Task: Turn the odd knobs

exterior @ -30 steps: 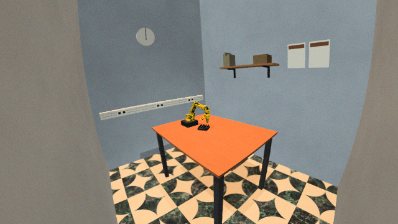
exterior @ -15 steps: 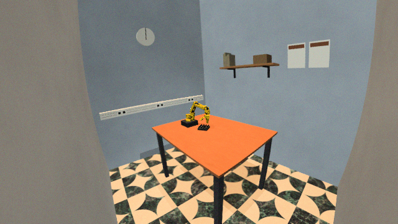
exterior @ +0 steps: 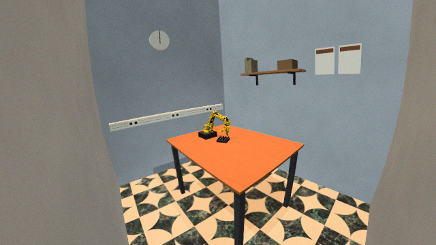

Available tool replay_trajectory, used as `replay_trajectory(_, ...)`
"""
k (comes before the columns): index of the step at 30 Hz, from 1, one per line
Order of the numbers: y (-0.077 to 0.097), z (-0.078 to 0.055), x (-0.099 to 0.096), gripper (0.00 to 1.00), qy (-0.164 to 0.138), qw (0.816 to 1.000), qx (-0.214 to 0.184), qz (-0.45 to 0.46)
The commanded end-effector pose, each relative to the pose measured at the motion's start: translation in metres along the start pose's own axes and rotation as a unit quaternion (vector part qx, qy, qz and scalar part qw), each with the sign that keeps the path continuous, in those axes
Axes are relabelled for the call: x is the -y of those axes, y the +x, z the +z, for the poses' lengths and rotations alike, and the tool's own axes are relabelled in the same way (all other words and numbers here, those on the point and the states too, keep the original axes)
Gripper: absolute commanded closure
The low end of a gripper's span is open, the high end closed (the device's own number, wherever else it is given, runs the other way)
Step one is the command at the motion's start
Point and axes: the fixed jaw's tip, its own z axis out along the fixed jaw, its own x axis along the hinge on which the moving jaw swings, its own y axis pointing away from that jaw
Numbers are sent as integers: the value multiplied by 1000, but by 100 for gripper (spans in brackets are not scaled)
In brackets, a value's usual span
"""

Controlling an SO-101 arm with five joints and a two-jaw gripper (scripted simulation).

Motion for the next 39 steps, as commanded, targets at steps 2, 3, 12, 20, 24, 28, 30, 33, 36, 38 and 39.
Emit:
replay_trajectory(2,1,6,4,90,7,1000,4,-10)
replay_trajectory(3,1,6,4,90,7,1000,4,-10)
replay_trajectory(12,1,6,4,90,7,1000,4,-10)
replay_trajectory(20,1,6,4,90,7,1000,4,-10)
replay_trajectory(24,1,6,4,90,7,1000,4,-10)
replay_trajectory(28,1,6,4,90,7,1000,4,-10)
replay_trajectory(30,1,7,5,90,7,1000,4,-10)
replay_trajectory(33,1,9,7,90,7,1000,4,-10)
replay_trajectory(36,2,10,8,90,7,1000,4,-10)
replay_trajectory(38,2,10,8,90,7,1000,4,-10)
replay_trajectory(39,2,10,8,90,7,1000,4,-10)
